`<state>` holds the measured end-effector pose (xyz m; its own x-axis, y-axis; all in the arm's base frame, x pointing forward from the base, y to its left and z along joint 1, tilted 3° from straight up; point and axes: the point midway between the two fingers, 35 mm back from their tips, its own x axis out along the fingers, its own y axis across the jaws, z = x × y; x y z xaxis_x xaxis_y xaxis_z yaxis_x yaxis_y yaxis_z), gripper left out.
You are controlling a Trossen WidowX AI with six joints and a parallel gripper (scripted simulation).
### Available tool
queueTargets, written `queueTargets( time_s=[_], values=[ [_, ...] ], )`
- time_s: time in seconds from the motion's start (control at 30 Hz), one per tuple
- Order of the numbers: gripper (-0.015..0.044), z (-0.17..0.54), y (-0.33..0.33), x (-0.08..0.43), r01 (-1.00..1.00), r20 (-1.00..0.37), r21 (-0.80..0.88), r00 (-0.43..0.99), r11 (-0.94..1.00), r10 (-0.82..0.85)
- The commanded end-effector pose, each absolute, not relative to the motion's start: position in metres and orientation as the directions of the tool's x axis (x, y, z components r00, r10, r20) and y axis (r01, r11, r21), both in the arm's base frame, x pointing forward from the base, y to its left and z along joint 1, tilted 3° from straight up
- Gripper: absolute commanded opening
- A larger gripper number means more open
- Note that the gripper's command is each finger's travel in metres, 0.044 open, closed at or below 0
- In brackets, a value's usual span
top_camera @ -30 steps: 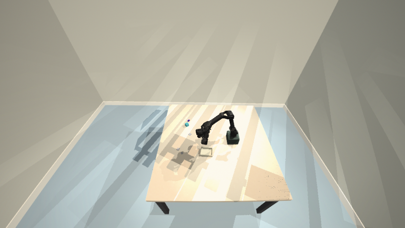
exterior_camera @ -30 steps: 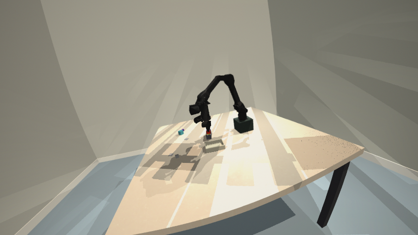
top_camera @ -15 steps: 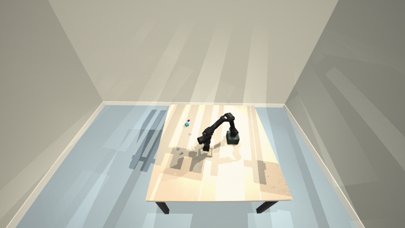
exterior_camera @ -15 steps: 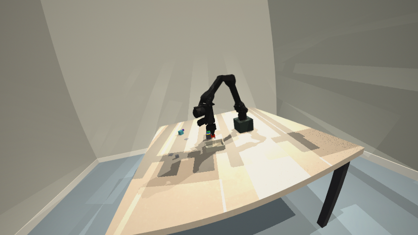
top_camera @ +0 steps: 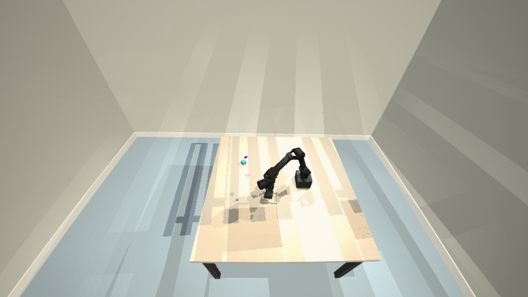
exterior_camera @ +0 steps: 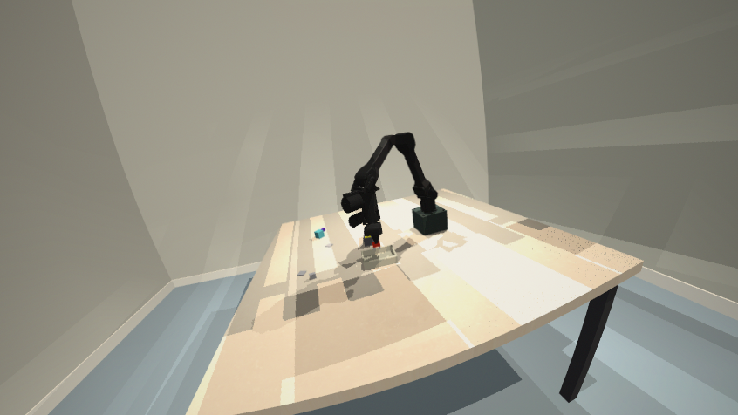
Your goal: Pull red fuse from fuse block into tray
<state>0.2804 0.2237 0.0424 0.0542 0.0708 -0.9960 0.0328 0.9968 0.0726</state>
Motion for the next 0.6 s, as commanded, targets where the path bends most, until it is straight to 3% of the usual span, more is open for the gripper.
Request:
queueTargets(
  time_s=[0.0, 0.4, 0.57],
  values=[
    [0.0000, 0.034, 0.223, 0.280, 0.038, -0.996, 0.068, 0.054, 0.997, 0.066],
    [0.0000, 0.019, 0.224, 0.281, 0.038, -0.996, 0.068, 0.054, 0.997, 0.066],
    [0.0131, 0.023, 0.224, 0.281, 0.033, -0.996, 0.071, 0.053, 0.997, 0.070]
  ],
)
